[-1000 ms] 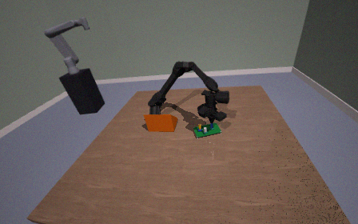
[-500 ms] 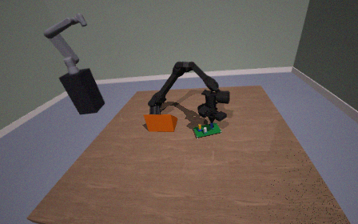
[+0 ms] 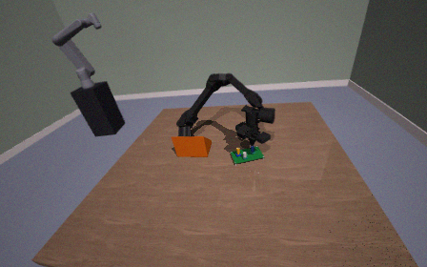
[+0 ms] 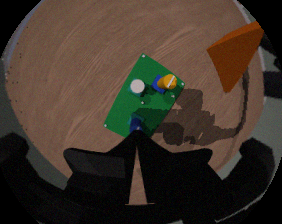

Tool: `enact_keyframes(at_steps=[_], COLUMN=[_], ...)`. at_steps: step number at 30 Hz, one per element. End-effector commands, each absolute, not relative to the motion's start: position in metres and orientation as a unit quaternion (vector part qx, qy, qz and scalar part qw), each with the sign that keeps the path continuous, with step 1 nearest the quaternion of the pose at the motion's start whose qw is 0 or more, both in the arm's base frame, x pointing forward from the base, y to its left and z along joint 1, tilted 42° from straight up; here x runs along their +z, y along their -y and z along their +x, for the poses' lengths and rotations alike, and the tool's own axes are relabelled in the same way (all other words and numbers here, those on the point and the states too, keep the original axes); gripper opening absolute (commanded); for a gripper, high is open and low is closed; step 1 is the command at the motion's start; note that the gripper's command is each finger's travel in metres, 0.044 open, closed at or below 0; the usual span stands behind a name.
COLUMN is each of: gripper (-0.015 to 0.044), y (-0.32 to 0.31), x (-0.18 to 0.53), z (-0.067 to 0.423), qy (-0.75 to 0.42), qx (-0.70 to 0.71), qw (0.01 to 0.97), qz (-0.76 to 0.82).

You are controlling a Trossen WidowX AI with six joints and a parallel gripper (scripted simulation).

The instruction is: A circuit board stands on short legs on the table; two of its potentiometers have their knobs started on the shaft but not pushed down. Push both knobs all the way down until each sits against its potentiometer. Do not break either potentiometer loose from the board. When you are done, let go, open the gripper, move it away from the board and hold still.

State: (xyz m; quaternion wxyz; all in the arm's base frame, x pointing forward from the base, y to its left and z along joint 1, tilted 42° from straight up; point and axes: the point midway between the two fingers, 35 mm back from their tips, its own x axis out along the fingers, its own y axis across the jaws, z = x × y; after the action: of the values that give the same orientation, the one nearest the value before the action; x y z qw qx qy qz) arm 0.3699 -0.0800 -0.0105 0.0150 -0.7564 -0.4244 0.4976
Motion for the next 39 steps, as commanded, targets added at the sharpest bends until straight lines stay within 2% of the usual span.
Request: enact_keyframes(at_steps=[1, 3, 12, 20, 27, 39], gripper=[0.0000, 0.0000, 0.0236, 0.0440, 0.0440, 0.0440], y=[0.086, 0.087, 0.084, 0.088, 0.069, 0.068], x=[-0.004, -0.003, -0.007, 0.003, 0.006, 0.006], z=[0.370, 0.369, 0.367, 0.278, 0.201, 0.199], qy=[0.424, 0.425, 0.423, 0.421, 0.424, 0.425], qx=[0.497, 0.497, 0.498, 0.501, 0.500, 0.500], qw=[0.010, 0.010, 0.016, 0.012, 0.012, 0.012], qz=[-0.757, -0.757, -0.757, -0.756, -0.755, -0.755])
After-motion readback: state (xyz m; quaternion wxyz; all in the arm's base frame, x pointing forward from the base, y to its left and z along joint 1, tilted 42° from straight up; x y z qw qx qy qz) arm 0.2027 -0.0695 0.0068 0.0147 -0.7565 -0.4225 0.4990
